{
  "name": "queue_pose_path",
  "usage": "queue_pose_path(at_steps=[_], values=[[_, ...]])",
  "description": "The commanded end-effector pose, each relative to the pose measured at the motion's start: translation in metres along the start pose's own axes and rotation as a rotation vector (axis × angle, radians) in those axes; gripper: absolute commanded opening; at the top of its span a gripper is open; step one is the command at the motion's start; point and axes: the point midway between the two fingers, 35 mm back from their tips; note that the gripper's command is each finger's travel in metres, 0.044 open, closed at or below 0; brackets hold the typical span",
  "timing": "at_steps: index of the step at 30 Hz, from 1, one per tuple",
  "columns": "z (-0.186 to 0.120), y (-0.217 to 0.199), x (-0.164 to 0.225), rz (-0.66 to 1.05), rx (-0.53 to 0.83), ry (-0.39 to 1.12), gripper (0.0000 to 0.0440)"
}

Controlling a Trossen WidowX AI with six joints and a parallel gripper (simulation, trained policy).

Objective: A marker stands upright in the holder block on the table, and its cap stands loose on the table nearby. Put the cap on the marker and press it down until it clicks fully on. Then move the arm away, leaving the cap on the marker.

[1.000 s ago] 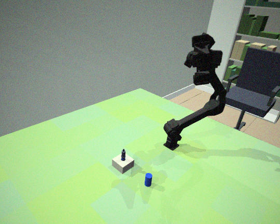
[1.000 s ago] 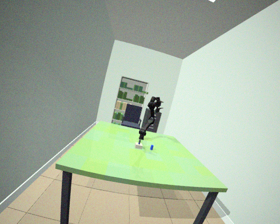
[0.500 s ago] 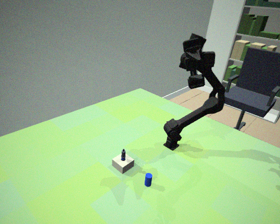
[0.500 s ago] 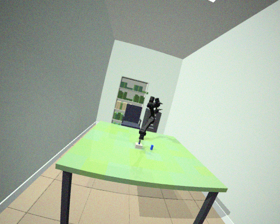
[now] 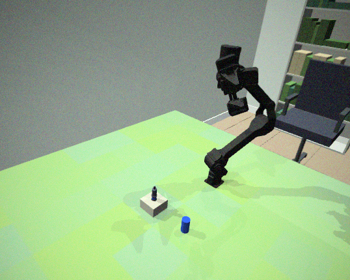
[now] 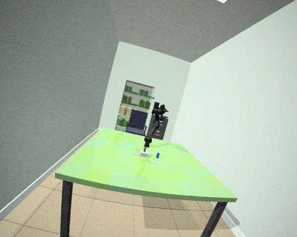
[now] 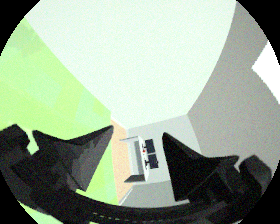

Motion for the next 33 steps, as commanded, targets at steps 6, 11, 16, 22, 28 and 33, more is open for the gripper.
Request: queue_pose_path(at_steps=[6, 11, 16, 22, 28, 33], values=[[0.008, 0.008, 0.019, 0.050, -0.051, 0.004, 0.0324], [0.012, 0.013, 0.030, 0.081, -0.081, 0.006, 0.0322], [0.016, 0.019, 0.040, 0.111, -0.112, 0.009, 0.0322], [0.022, 0.027, 0.052, 0.145, -0.152, 0.014, 0.0322], [0.028, 0.035, 0.064, 0.177, -0.195, 0.020, 0.0322], [0.032, 0.043, 0.073, 0.202, -0.233, 0.026, 0.0322]])
Point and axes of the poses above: the point midway between the two fingers, 35 mm back from their tips, its own z axis out along the fingers, its own y axis across the jaws, x = y × z, and after that the axes turned 7 degrees about -z, right-handed
